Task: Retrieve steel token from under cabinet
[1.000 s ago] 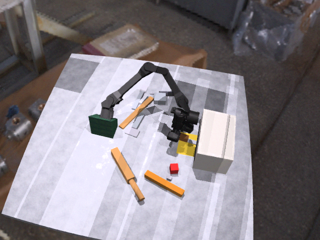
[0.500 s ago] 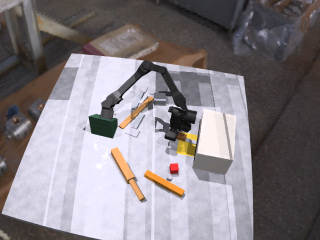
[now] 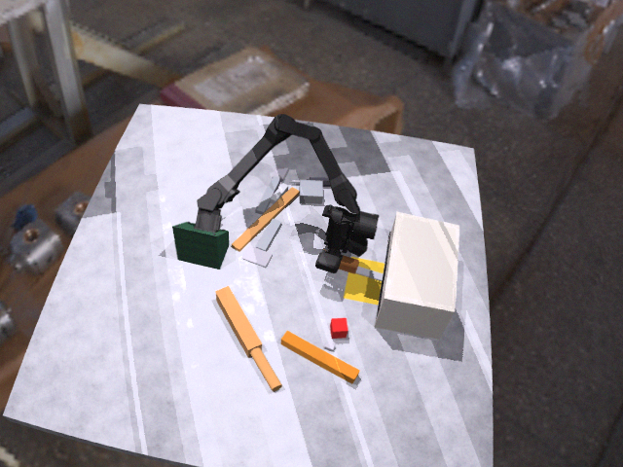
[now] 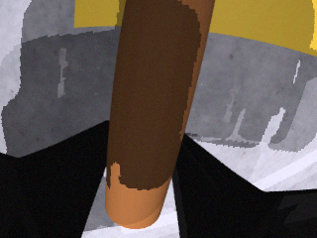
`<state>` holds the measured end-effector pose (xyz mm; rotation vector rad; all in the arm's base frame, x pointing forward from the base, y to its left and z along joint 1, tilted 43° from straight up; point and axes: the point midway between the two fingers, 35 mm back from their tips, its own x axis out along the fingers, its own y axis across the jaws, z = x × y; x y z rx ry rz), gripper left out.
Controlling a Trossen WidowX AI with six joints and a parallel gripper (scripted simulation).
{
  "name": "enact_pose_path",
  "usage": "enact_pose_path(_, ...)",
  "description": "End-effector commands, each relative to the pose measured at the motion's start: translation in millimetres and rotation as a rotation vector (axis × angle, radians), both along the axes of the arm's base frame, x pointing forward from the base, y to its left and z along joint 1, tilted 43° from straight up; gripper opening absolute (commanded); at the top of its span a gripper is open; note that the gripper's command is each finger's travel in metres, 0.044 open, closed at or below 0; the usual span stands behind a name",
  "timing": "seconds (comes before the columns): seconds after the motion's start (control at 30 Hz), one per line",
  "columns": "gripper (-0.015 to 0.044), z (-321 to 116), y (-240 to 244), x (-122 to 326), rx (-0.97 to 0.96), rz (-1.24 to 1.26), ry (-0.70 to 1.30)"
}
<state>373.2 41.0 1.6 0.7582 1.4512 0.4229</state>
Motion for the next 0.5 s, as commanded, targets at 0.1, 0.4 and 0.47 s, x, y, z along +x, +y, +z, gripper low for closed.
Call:
enact_pose_path(0.1,0.0000,0,3,-10,0.001,-0.004,0.011)
enact_pose_path(0.4,0.0000,0,5,-19,0.001,-0.004,0.012)
enact_pose_path(0.47,0.0000,1,5,-21,0.001,-0.004,0.012)
